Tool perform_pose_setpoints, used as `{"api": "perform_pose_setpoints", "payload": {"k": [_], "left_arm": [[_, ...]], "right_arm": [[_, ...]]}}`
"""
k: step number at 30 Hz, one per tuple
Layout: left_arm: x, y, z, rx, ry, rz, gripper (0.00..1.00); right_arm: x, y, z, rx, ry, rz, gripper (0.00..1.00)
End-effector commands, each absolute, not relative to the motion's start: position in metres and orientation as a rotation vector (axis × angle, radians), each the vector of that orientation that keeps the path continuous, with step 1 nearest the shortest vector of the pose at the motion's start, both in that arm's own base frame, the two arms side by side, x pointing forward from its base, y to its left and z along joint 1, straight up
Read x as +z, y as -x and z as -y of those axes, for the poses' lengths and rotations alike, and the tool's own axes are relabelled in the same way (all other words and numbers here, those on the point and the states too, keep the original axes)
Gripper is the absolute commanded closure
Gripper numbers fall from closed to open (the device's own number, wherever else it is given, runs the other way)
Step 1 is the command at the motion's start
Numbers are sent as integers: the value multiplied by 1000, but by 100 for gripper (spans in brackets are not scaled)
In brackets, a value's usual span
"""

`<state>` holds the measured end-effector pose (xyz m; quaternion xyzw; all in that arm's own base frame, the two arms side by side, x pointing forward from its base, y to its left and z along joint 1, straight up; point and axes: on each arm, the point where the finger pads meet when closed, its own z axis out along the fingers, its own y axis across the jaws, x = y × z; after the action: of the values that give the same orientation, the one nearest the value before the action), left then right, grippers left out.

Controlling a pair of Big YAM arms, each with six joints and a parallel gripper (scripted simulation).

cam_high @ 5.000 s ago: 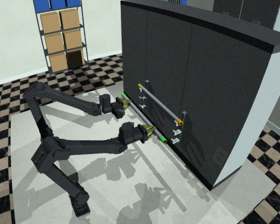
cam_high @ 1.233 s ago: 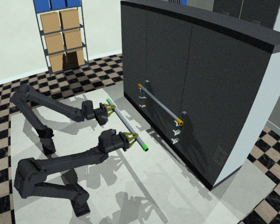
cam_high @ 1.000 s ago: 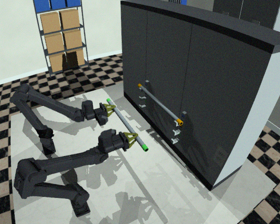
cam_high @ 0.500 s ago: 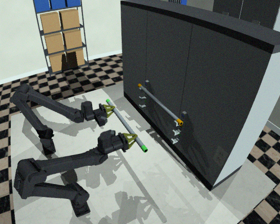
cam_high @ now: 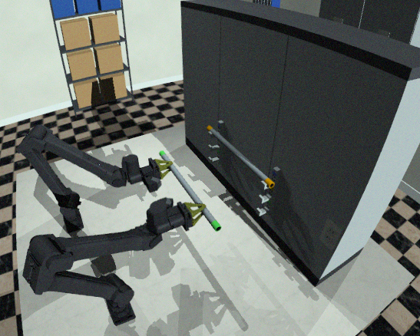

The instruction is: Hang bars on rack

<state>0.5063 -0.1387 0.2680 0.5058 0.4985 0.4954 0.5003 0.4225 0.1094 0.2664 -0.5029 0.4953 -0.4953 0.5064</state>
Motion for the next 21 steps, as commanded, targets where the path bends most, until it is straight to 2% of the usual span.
{"api": "perform_pose_setpoints", "payload": {"k": [1,21], "left_arm": [[276,-512,135,1214,-1164,-1199,100],[247,-516,134,1214,-1164,-1198,100]], "right_arm": [[277,-426,-106,-1213,1155,-1179,100],[249,-430,-107,-1213,1155,-1179,100]]}}
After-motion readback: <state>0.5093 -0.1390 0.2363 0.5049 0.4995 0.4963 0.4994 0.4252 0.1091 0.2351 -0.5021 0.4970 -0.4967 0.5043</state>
